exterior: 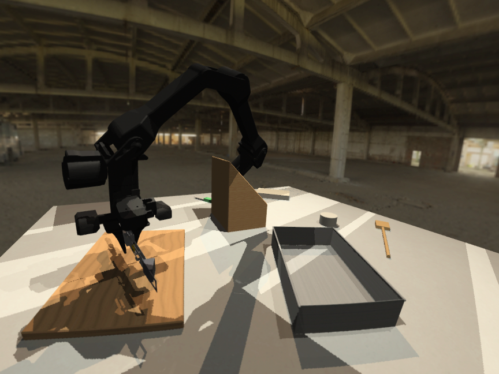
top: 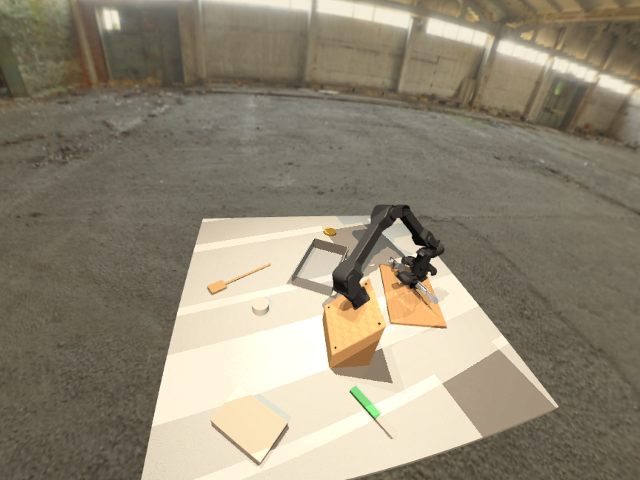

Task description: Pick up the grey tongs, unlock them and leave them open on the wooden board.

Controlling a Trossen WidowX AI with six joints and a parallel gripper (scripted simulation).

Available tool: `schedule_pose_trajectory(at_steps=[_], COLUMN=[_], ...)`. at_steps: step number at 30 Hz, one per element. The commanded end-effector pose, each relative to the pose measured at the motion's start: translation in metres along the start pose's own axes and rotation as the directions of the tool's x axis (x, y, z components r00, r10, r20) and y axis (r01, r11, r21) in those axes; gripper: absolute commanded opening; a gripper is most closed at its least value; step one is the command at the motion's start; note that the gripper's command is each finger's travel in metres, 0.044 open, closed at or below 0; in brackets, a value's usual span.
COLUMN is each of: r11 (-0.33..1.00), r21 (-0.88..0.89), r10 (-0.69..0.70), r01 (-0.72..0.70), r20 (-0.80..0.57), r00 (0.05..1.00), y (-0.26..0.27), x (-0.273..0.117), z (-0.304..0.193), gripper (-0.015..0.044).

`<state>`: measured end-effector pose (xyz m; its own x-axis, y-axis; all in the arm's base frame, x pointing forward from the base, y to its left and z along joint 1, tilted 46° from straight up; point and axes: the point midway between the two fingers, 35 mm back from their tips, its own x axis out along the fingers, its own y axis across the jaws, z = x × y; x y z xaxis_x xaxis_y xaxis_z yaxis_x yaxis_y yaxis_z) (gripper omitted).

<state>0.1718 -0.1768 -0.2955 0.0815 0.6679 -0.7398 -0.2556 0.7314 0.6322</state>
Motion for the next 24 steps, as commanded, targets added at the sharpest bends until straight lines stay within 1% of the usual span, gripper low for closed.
schedule_pose_trajectory(at_steps=[1, 21, 22, 24], r11=[1.000, 1.000, 1.000, 1.000], r21=[0.000, 0.000, 0.000, 0.000], r10=[0.000, 0.000, 0.000, 0.000], r01=[0.000, 0.000, 0.000, 0.000], r20=[0.000, 0.000, 0.000, 0.000], r00=[1.000, 1.000, 1.000, 1.000], y=[-0.0002, -0.0002, -0.0002, -0.0002], x=[-0.0002, -0.0002, -0.0002, -0.0002], z=[0.0000, 0.0000, 0.0000, 0.0000], gripper=[-0.0097, 0.0427, 0.0440, 0.0440])
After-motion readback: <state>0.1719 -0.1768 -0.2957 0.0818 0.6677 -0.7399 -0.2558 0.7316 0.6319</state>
